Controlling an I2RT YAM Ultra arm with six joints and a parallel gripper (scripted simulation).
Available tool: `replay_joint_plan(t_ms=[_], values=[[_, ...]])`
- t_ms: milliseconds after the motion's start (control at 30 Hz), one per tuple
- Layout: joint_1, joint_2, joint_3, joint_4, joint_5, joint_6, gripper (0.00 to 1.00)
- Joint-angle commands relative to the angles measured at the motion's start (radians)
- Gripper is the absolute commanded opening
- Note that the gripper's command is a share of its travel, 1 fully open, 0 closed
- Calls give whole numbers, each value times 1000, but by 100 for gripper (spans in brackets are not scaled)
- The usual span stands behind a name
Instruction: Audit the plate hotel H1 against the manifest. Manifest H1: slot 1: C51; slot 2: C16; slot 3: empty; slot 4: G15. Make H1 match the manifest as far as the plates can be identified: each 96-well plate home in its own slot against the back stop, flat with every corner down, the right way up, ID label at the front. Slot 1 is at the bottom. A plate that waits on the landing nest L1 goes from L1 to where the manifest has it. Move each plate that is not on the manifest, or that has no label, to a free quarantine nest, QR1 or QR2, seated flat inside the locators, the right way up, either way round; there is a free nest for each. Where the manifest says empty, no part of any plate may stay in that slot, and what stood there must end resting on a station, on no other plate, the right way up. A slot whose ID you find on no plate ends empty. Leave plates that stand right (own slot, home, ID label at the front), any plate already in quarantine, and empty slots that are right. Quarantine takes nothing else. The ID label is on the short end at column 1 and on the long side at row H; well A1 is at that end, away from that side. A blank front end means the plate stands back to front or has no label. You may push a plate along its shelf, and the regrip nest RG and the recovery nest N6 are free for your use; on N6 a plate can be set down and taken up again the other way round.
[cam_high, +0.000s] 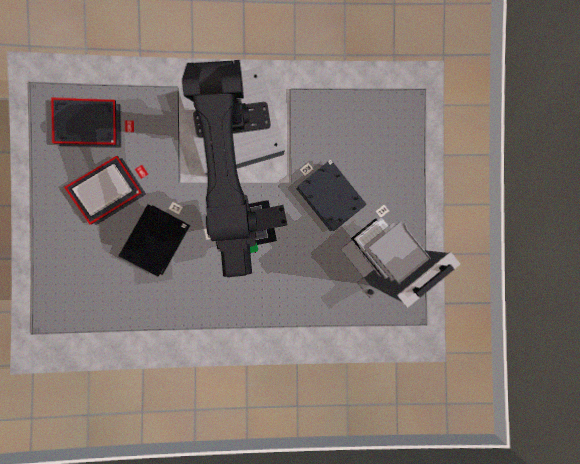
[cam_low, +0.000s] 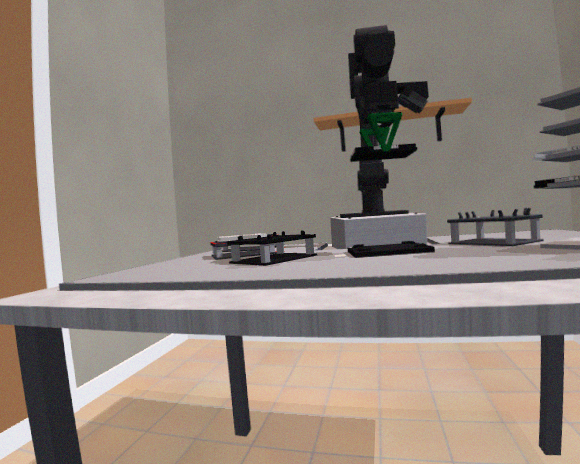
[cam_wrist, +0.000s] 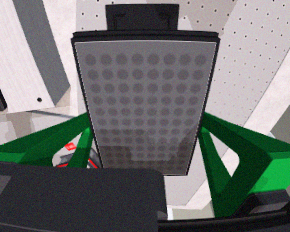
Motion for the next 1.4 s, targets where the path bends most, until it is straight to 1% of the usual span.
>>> replay_joint_plan(t_ms=[0, 167, 333, 800, 867, 1367], values=[[-1, -14, 47, -56, -1, -2, 86], [-2, -9, 105, -110, -1, -2, 86], [-2, -9, 110, -114, -1, -2, 86], [165, 24, 146, -116, 6, 397, 86], [165, 24, 146, -116, 6, 397, 86], [337, 59, 184, -120, 14, 810, 86]])
